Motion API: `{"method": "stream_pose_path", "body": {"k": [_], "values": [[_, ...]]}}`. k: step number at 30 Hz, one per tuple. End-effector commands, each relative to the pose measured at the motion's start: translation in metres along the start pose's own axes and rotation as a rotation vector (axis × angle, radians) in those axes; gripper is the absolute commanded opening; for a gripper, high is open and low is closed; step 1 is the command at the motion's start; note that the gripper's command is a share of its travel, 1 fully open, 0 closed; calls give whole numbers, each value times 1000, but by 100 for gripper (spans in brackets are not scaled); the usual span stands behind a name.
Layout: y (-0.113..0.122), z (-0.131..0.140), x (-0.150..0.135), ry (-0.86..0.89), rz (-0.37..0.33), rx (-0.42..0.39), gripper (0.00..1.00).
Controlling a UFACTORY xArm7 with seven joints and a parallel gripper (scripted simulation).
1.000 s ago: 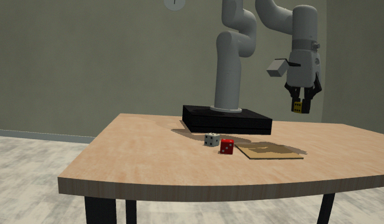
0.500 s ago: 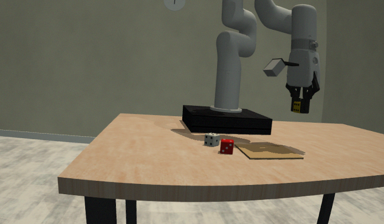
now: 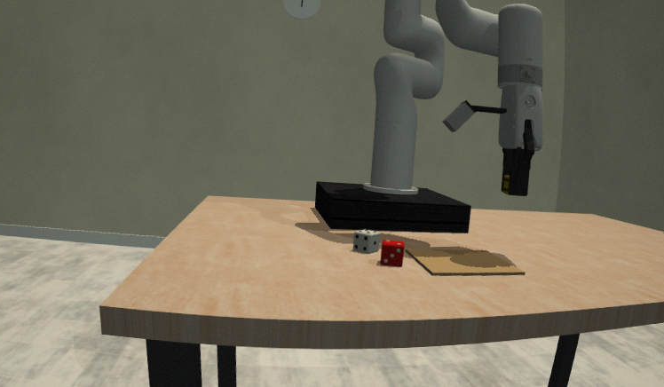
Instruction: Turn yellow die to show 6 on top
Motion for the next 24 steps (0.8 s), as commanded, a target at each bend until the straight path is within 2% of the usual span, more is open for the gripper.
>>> {"method": "stream_pose_path", "body": {"k": [1,11,13,15,24], "values": [[2,-4,-4,-173,-7,10,27],[2,-15,-9,-499,-8,8,27],[2,-15,-9,-499,-8,8,27],[2,-19,-11,-622,-9,8,27],[3,-28,-15,-898,-10,6,27]]}}
Point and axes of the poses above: the point where the finger pads meet when closed, its own y axis back along the fingers, its own x axis across the jaws, z = x × y, the point moved 10 cm from there along y, back along the fingers, and after that the axes turned 13 degrees about y, right-handed, at the moved point
